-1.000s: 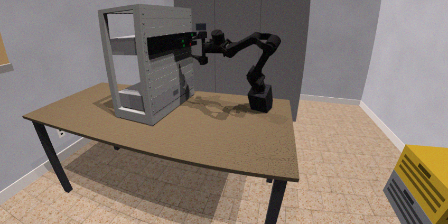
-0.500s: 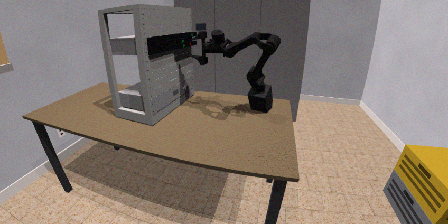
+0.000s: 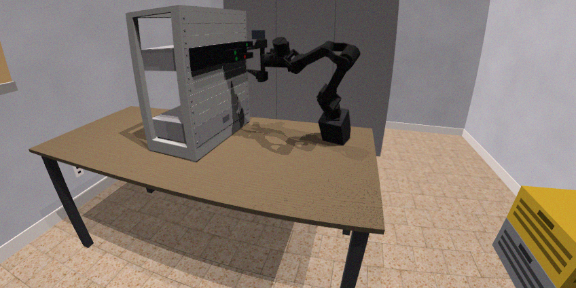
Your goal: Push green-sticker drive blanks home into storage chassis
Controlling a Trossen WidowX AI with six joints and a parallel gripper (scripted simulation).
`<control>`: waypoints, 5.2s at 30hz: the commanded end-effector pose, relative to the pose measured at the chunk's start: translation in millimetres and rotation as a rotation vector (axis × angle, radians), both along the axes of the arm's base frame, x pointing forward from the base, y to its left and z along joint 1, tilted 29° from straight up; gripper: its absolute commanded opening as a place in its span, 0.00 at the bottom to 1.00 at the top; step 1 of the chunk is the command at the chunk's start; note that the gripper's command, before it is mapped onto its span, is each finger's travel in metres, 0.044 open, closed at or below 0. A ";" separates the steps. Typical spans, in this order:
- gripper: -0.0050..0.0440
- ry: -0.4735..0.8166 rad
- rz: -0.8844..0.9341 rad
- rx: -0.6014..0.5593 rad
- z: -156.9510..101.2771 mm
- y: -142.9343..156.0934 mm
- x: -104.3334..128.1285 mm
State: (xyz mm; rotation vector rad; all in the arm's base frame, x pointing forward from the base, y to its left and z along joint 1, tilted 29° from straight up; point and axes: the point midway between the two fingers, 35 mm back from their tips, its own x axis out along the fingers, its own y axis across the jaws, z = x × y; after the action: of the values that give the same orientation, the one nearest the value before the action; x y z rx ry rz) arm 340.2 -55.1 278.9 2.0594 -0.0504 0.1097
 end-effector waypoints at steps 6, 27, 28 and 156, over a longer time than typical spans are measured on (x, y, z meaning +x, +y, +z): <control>1.00 -0.009 -0.001 0.000 -4.3 -28.6 0.2; 1.00 -0.009 -0.001 0.000 -18.4 -78.4 0.0; 1.00 -0.009 -0.001 0.000 -18.4 -78.4 0.0; 0.10 -0.009 -0.001 0.000 12.2 -7.2 35.1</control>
State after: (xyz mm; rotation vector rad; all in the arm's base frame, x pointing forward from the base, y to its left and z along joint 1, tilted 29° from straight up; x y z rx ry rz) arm 370.1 -61.6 279.3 2.0699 -0.0362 0.0930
